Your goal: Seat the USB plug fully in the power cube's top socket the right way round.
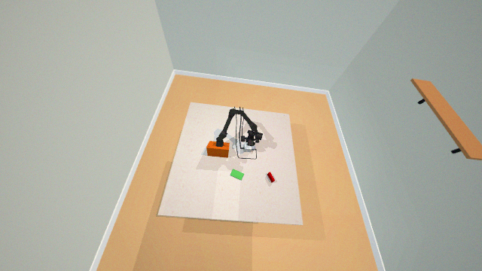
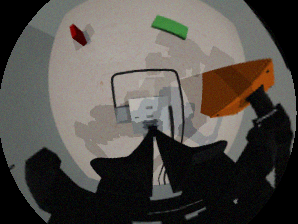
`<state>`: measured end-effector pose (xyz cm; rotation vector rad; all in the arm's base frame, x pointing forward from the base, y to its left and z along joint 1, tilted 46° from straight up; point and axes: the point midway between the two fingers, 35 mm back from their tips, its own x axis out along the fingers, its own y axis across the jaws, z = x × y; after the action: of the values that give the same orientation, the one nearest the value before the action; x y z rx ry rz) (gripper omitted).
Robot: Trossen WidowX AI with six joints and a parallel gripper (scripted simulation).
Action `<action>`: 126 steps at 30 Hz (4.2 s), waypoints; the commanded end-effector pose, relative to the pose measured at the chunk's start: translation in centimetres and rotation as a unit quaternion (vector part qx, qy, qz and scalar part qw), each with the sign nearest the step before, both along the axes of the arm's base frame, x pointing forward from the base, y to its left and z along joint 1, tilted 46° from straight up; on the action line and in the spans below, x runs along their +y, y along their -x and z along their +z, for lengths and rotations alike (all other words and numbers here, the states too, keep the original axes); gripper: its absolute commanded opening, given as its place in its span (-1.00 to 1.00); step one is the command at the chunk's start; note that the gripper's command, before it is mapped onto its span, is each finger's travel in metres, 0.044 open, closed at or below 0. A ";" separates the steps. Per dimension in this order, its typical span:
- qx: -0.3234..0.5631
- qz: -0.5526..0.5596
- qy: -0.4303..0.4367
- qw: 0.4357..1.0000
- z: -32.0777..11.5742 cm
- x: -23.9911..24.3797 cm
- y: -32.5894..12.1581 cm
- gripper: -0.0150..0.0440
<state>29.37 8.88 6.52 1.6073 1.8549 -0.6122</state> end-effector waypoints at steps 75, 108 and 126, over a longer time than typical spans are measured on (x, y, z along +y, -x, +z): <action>-0.413 0.408 -0.049 0.813 1.1 -1.1 -0.2 -0.49; -0.616 0.609 -0.073 0.494 1.1 -1.1 -0.2 -0.49; -0.680 0.673 -0.081 0.278 1.1 -1.1 -0.2 -0.49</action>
<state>29.52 7.76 7.63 -0.2216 0.9832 1.3364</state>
